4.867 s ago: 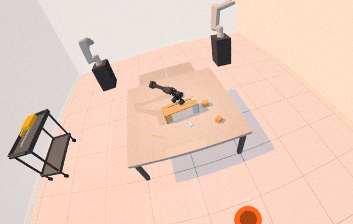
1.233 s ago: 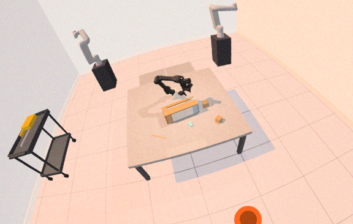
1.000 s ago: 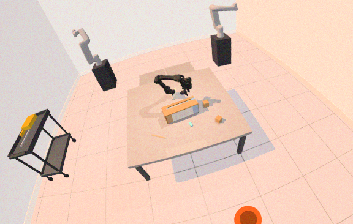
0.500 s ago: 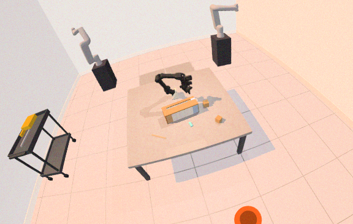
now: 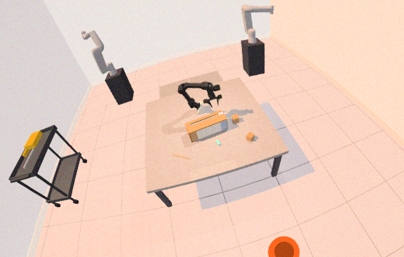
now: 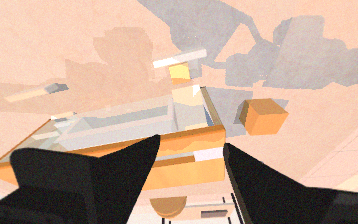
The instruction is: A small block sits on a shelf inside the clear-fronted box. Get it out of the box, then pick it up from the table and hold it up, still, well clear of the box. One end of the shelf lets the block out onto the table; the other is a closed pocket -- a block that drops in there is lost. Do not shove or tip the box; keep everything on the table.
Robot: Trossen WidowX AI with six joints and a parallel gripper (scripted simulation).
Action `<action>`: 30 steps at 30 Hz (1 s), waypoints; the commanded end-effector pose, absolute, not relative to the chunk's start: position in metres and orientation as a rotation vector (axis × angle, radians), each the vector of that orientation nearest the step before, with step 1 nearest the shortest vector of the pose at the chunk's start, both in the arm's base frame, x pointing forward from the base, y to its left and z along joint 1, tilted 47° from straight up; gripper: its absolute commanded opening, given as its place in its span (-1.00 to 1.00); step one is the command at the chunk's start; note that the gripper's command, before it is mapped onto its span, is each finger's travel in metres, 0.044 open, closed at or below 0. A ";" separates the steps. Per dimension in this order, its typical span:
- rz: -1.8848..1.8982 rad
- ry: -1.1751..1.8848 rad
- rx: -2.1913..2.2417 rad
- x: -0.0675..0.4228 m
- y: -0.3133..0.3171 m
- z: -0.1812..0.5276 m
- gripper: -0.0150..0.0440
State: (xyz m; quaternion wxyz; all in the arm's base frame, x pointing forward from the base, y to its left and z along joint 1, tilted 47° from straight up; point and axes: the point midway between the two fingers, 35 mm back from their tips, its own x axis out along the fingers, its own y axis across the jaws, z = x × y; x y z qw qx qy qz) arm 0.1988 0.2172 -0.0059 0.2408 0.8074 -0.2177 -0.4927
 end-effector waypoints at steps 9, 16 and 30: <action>-1.286 -0.388 1.972 0.195 0.213 -0.006 0.47; -1.285 -0.389 1.972 0.198 0.162 -0.061 0.47; -1.284 -0.389 1.972 0.198 0.139 -0.082 0.47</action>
